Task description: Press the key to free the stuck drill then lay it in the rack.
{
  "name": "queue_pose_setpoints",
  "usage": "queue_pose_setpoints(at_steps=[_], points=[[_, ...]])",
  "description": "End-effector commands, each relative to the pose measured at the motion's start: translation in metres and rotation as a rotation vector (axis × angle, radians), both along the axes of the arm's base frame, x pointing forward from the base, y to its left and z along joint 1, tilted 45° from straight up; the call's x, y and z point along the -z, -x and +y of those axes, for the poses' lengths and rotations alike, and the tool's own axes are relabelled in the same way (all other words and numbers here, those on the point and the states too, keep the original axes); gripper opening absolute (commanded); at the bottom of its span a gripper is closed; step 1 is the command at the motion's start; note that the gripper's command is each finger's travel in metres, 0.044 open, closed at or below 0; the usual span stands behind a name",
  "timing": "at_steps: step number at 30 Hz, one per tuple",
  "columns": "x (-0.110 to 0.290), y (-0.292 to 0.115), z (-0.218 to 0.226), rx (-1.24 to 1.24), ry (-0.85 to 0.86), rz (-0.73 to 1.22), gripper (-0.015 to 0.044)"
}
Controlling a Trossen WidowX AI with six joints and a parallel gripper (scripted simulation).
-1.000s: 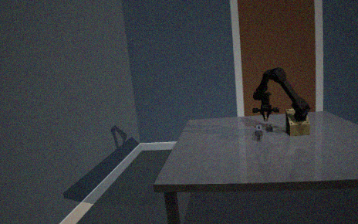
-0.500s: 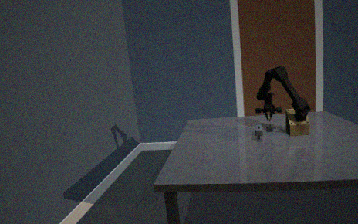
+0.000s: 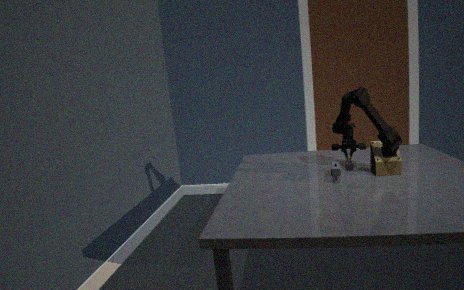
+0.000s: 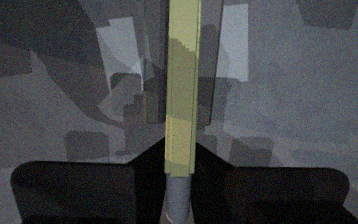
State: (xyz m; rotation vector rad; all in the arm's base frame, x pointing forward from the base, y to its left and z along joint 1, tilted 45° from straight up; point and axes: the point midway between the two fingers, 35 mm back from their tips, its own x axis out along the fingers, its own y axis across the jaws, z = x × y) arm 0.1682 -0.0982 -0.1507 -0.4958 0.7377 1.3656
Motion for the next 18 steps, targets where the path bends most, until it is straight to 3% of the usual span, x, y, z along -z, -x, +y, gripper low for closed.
queue_pose_setpoints(at_steps=[1, 18], points=[[0.002, 0.001, 0.004, 0.006, -0.006, 0.002, 0.0000], [0.015, -0.001, 0.015, 0.006, -0.007, 0.002, 0.0000]])
